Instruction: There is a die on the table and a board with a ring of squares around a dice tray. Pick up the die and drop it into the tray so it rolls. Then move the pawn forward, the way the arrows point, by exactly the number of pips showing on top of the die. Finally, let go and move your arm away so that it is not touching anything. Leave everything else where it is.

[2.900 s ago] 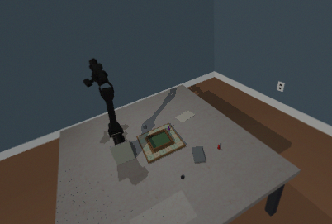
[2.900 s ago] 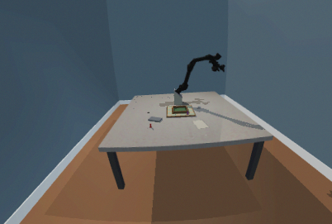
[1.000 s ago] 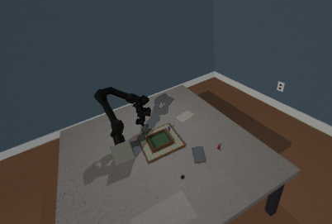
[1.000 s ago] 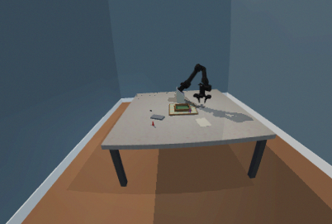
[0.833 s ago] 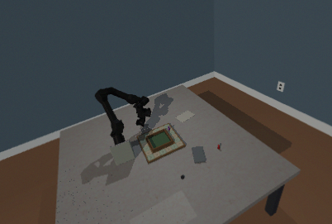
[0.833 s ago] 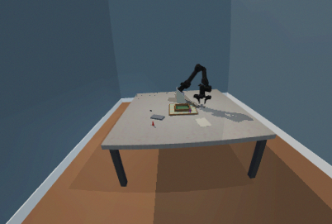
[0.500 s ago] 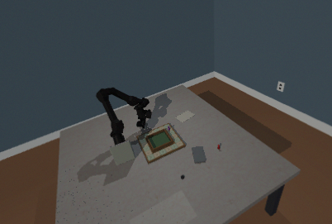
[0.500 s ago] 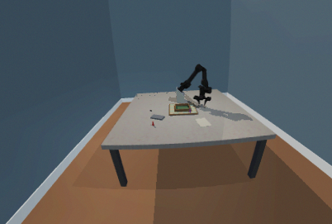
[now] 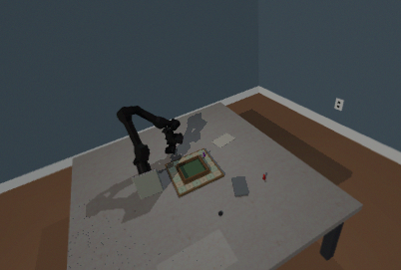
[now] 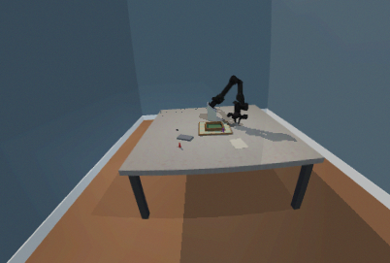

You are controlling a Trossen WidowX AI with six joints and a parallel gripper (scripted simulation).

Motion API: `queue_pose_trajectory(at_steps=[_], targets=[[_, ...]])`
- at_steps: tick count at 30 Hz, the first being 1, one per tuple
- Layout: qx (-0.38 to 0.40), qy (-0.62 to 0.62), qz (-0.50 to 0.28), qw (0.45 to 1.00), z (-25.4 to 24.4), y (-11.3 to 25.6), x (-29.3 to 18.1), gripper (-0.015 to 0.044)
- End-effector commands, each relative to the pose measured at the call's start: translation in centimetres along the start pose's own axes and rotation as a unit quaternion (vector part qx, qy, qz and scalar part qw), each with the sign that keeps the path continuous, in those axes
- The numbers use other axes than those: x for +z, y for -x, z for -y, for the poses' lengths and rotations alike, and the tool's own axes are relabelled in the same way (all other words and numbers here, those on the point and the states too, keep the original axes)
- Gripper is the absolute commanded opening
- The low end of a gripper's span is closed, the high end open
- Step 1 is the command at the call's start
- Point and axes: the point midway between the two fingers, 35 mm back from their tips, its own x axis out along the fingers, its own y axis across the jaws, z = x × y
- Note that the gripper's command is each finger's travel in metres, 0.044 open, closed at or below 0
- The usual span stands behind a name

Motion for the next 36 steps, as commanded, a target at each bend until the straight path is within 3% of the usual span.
queue_pose_trajectory(at_steps=[1,4,23,29,36], targets=[[0.0,-0.002,0.002,1.0,0.0,0.0,0.1,0.0064],[-0.001,-0.001,0.002,1.0,0.0,0.3,0.1,0.0],[-0.003,-0.001,0.003,1.0,-0.8,11.8,-0.1,0.0],[-0.003,-0.003,0.003,1.0,-0.8,12.1,-0.1,0.0],[-0.012,-0.094,0.01,0.995,1.4,11.1,3.7,0.0]])
